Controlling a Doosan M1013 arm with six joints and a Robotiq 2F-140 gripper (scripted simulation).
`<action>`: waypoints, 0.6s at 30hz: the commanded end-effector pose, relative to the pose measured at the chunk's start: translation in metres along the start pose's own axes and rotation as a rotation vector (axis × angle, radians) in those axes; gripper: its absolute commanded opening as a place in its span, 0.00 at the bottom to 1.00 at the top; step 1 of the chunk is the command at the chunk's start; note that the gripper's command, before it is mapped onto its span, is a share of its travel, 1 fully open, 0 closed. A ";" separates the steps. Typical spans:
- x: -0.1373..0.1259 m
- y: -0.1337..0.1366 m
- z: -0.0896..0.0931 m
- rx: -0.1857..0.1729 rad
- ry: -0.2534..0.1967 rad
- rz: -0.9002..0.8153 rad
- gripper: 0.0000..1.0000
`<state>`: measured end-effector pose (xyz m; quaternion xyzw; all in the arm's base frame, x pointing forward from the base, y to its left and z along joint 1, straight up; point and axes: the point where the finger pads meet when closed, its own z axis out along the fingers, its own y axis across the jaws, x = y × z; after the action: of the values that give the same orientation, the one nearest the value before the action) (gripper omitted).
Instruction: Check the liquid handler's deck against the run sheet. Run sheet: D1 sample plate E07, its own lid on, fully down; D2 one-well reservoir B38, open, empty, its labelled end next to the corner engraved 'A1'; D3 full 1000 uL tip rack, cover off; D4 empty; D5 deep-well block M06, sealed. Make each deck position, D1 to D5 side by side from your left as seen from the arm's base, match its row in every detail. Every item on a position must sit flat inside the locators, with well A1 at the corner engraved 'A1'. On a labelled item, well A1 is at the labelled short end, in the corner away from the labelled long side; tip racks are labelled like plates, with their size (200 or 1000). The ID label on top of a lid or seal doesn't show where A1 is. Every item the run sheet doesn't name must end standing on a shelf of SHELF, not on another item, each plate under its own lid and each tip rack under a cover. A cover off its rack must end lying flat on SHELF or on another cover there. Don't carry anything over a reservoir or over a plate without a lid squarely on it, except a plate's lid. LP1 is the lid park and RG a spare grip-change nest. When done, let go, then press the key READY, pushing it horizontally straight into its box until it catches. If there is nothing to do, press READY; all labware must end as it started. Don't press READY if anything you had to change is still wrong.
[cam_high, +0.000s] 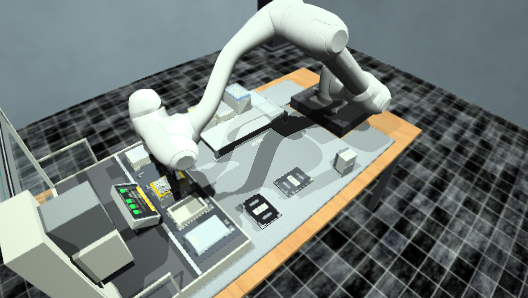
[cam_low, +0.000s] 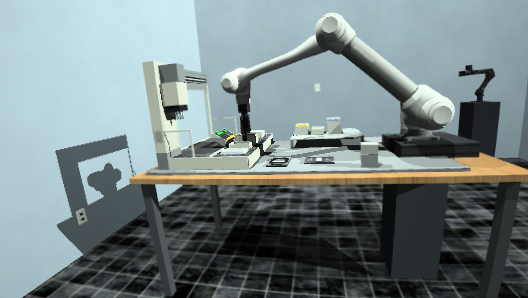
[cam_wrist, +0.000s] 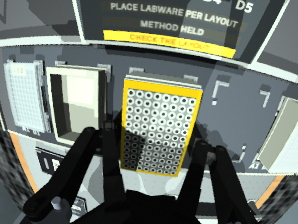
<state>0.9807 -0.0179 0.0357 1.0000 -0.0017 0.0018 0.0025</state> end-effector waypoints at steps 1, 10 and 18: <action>0.000 0.000 -0.001 0.000 0.002 0.000 0.10; 0.000 0.000 -0.001 0.000 0.002 0.000 0.10; 0.000 0.000 -0.006 0.000 0.002 0.000 0.10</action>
<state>0.9805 -0.0179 0.0379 1.0000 -0.0017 0.0016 0.0025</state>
